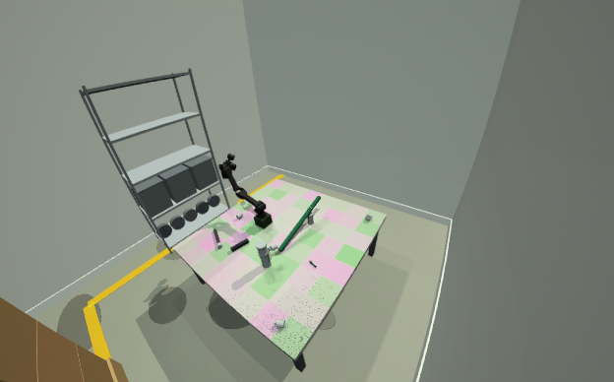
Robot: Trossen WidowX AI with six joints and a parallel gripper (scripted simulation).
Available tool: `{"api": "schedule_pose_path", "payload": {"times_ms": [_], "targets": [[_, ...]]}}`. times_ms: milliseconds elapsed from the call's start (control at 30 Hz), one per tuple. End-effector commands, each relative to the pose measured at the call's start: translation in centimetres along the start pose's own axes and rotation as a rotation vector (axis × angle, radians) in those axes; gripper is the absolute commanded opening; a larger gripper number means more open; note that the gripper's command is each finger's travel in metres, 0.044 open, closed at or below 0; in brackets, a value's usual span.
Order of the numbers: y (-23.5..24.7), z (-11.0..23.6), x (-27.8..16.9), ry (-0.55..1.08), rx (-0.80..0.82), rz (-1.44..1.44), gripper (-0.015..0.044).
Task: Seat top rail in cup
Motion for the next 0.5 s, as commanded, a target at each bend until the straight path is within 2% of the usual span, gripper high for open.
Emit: {"api": "schedule_pose_path", "payload": {"times_ms": [0,33,467], "targets": [[0.2,0.0,0.0,0.003,0.003,-0.009,0.0426],[1.0,0.1,-0.1,0.013,0.011,-0.037,0.044],[19.5,4.9,1.1,0.298,0.252,-0.709,0.044]]}}
Point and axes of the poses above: the point midway between the two fingers, 35 mm back from their tips, its own z axis back along the fingers, its own y axis across the jaws, x = y × z, the point moved 4 cm from there along z, back along the fingers, and after that the axes turned 12 degrees about z, right-handed, at the moved point
